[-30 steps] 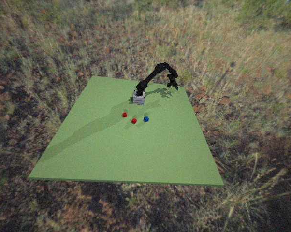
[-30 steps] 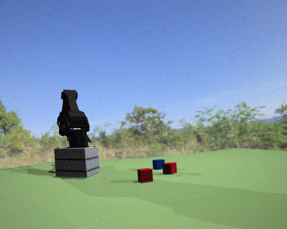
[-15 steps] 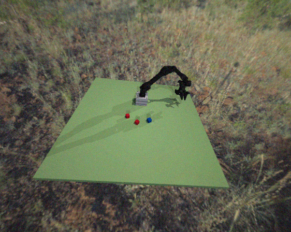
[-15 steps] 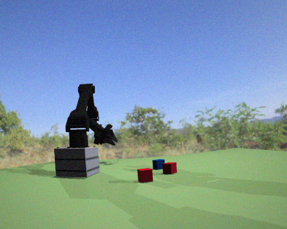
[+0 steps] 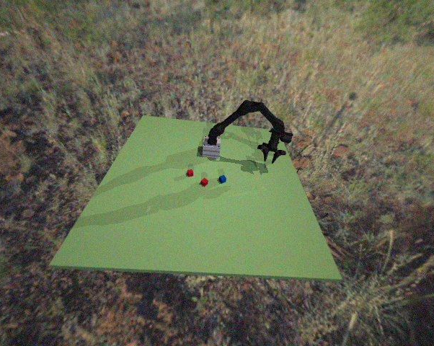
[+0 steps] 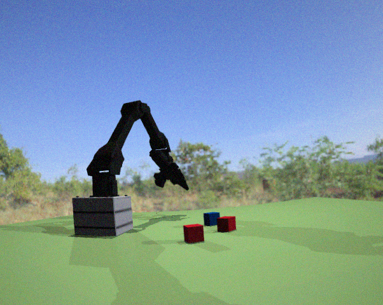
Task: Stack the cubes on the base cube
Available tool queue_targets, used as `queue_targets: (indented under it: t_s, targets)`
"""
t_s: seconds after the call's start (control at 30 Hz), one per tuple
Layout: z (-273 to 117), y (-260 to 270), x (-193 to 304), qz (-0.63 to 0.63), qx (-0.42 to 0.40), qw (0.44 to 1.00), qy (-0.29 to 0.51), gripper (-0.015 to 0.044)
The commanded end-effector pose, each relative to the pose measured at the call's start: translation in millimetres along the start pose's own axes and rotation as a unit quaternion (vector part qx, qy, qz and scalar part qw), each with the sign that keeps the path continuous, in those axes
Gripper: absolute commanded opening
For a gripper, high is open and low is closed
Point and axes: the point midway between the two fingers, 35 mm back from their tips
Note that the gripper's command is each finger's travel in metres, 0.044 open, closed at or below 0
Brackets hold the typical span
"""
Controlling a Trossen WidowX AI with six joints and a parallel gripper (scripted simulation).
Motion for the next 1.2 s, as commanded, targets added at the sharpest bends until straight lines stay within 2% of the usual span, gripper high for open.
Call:
queue_targets:
  t_s: [0.0, 0.27, 0.57, 0.87, 1.17]
  targets:
    - [28.0, 33.4, 21.2, 0.078, -0.027, 0.996, -0.037, 0.0265]
    - [71.3, 99.8, 52.0, 0.223, -0.076, 0.967, -0.093, 0.0265]
    - [108.5, 181.1, 69.1, 0.383, -0.129, 0.904, -0.143, 0.0265]
    - [132.4, 263.5, 68.8, 0.533, -0.177, 0.808, -0.179, 0.0265]
    - [143.1, 341.8, 53.5, 0.668, -0.219, 0.682, -0.199, 0.0265]
Point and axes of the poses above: the point midway between the two fingers, 35 mm back from their tips, its own z axis out along the fingers, its own y axis across the jaws, x = y × z, and after that the axes turned 9 degrees about -z, right-handed
